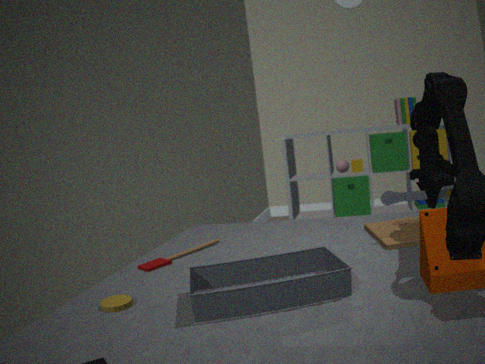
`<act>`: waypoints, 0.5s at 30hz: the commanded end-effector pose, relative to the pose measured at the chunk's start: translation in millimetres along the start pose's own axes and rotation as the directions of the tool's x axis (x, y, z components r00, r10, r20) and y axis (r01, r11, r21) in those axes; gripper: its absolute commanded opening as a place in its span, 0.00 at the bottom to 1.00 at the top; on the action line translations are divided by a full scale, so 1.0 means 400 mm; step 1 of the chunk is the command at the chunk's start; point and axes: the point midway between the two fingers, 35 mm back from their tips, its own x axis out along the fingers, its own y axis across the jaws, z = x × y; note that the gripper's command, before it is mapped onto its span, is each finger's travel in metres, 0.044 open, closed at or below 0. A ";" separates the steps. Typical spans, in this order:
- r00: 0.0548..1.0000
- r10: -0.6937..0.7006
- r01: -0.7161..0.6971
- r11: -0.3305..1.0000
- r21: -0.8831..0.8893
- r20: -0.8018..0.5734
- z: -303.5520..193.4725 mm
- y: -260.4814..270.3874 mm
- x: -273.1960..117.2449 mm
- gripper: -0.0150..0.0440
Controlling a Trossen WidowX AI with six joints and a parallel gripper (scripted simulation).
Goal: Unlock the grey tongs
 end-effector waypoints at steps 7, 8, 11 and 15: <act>1.000 0.001 -0.001 1.000 -0.003 0.002 0.000 -0.004 0.037 0.00; 1.000 0.001 -0.001 1.000 -0.003 0.002 0.000 -0.005 0.041 0.00; 1.000 0.001 -0.001 1.000 -0.003 0.002 -0.001 -0.007 0.053 0.00; 1.000 0.001 -0.001 1.000 -0.003 0.002 -0.001 -0.010 0.069 0.00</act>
